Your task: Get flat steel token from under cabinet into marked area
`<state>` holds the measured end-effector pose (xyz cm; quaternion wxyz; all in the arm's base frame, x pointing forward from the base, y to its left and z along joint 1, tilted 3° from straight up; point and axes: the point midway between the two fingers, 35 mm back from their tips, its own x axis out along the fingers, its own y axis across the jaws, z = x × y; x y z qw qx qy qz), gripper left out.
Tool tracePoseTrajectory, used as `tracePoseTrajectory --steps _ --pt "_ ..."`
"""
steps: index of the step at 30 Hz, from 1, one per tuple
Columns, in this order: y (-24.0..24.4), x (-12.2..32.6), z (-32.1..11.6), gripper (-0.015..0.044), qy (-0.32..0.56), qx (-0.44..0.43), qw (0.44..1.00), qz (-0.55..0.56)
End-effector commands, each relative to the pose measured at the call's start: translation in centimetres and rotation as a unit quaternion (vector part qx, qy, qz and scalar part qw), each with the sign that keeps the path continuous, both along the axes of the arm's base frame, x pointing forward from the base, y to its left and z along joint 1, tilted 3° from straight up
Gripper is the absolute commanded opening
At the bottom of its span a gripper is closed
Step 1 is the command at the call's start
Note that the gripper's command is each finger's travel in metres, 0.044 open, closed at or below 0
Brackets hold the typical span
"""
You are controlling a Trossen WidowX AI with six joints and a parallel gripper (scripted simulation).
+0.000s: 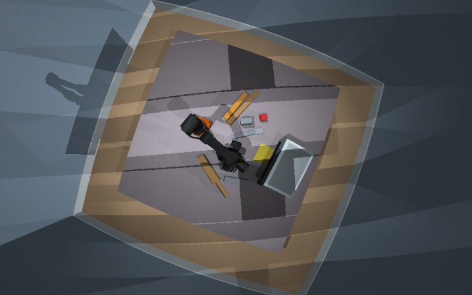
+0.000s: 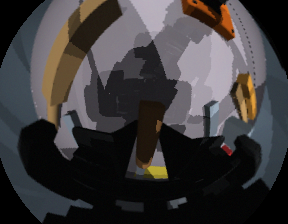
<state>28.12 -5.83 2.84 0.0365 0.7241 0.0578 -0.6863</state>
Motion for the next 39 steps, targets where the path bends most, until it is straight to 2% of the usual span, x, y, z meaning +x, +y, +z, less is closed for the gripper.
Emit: tracePoseTrajectory --steps 1,39 --pt "-0.1 -0.7 -0.1 0.0000 0.002 0.000 1.000 0.001" --pt "-0.9 -5.7 -0.4 0.0000 0.003 0.000 1.000 0.001"
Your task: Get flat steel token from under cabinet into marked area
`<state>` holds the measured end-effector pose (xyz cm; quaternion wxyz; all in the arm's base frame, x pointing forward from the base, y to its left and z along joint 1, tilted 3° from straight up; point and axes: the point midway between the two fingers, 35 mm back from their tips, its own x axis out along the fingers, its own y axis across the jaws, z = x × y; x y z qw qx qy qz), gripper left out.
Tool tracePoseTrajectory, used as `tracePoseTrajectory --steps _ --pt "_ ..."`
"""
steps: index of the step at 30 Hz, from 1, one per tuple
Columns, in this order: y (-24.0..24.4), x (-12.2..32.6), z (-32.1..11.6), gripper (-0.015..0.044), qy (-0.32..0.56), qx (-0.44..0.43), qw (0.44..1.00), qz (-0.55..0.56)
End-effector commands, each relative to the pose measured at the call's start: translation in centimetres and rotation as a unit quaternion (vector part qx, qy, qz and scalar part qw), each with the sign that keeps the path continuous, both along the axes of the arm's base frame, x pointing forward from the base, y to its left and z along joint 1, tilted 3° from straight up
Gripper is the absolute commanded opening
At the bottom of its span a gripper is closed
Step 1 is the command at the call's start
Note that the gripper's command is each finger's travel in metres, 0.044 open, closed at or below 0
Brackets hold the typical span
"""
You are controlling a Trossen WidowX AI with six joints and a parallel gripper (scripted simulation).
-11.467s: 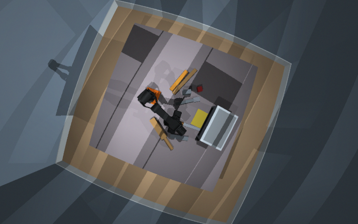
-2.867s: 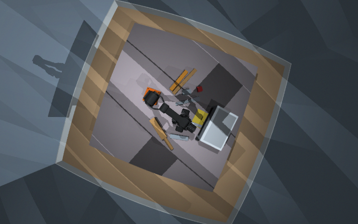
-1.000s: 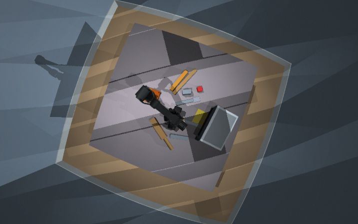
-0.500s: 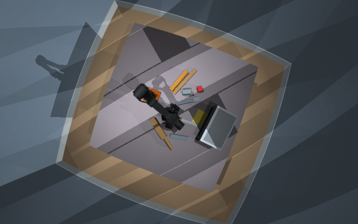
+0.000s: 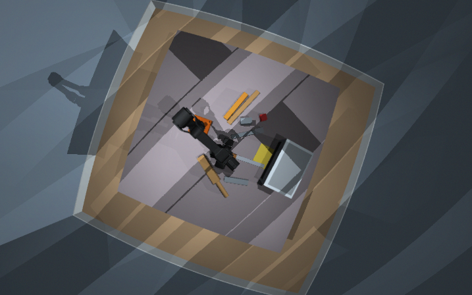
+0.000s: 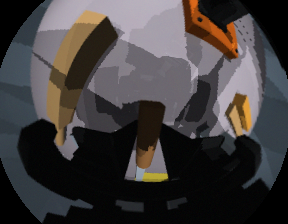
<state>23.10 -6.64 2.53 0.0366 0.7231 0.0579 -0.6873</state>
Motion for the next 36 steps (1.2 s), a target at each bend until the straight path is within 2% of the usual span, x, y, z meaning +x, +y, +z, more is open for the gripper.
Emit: tracePoseTrajectory --steps 1,36 --pt "-0.1 -0.8 -0.1 0.0000 0.002 0.000 1.000 0.000" --pt "-3.0 -0.4 0.2 0.0000 0.000 -0.003 0.999 0.040"
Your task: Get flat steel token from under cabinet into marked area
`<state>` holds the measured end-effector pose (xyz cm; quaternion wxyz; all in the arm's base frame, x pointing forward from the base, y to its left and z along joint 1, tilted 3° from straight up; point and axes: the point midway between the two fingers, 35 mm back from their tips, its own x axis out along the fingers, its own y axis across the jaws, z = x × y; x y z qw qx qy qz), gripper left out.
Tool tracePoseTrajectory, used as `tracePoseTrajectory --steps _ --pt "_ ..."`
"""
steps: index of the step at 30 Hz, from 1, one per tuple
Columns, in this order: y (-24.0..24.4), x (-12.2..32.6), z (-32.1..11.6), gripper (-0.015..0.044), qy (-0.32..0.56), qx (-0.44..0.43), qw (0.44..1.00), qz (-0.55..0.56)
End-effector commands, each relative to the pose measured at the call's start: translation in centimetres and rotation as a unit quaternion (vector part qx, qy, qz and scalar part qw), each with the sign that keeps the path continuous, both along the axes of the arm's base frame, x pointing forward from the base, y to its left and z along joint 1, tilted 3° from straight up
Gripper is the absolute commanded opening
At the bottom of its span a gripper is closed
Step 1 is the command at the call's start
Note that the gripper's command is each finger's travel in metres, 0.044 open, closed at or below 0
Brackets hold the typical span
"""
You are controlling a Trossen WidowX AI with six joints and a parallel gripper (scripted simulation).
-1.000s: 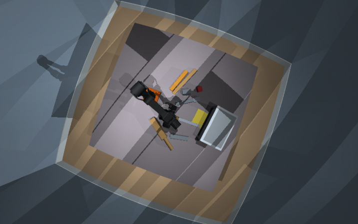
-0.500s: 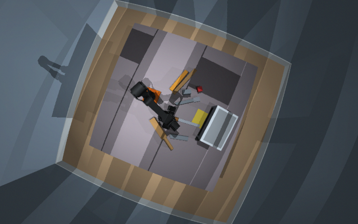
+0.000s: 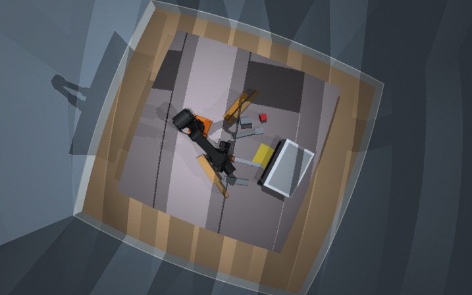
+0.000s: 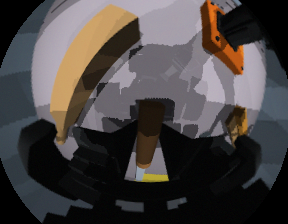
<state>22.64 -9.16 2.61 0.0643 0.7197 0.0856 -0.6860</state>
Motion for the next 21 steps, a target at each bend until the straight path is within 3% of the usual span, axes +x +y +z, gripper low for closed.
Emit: tracePoseTrajectory --steps 1,21 --pt "-0.6 0.1 0.1 0.0000 -0.001 -0.002 1.000 0.002" --pt "-2.6 0.0 0.1 0.0000 -0.001 -0.003 1.000 0.012"
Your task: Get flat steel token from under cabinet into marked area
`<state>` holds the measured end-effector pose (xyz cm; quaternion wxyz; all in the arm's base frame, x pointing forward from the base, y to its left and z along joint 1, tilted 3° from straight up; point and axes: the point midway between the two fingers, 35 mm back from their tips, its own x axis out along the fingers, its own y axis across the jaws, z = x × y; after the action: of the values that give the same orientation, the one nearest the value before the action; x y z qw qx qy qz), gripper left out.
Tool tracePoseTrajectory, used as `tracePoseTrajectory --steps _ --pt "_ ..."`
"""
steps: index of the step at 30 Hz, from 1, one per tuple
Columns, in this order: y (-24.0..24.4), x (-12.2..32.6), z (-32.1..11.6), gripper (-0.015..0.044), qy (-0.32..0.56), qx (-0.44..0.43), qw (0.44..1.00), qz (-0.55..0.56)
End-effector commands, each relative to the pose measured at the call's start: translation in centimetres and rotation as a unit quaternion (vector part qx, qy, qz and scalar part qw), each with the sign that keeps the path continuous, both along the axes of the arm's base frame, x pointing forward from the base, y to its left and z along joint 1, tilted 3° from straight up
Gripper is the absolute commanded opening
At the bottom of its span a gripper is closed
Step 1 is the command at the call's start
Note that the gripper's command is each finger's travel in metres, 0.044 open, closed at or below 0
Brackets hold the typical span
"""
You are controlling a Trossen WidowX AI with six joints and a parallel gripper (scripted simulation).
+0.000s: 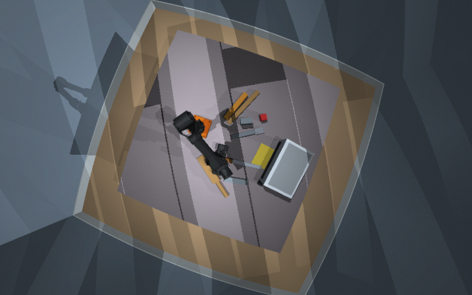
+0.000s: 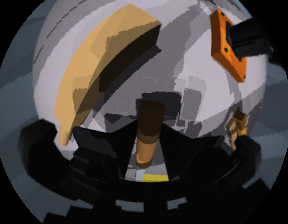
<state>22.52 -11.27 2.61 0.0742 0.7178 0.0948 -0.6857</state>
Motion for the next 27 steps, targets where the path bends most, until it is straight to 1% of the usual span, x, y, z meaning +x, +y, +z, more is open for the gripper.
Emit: tracePoseTrajectory --steps 1,18,25,26,27 --pt "-0.6 0.1 0.1 0.0000 -0.001 -0.002 1.000 -0.001" --pt "-2.0 0.1 0.1 0.0000 -0.001 -0.003 1.000 -0.001" --pt "-1.7 0.0 0.0 0.0184 0.000 -0.001 1.000 0.002" --pt "-1.7 0.0 0.0 0.0200 0.000 -0.001 1.000 0.002" --pt "-1.7 0.0 0.0 0.0200 0.000 -0.001 1.000 0.002"
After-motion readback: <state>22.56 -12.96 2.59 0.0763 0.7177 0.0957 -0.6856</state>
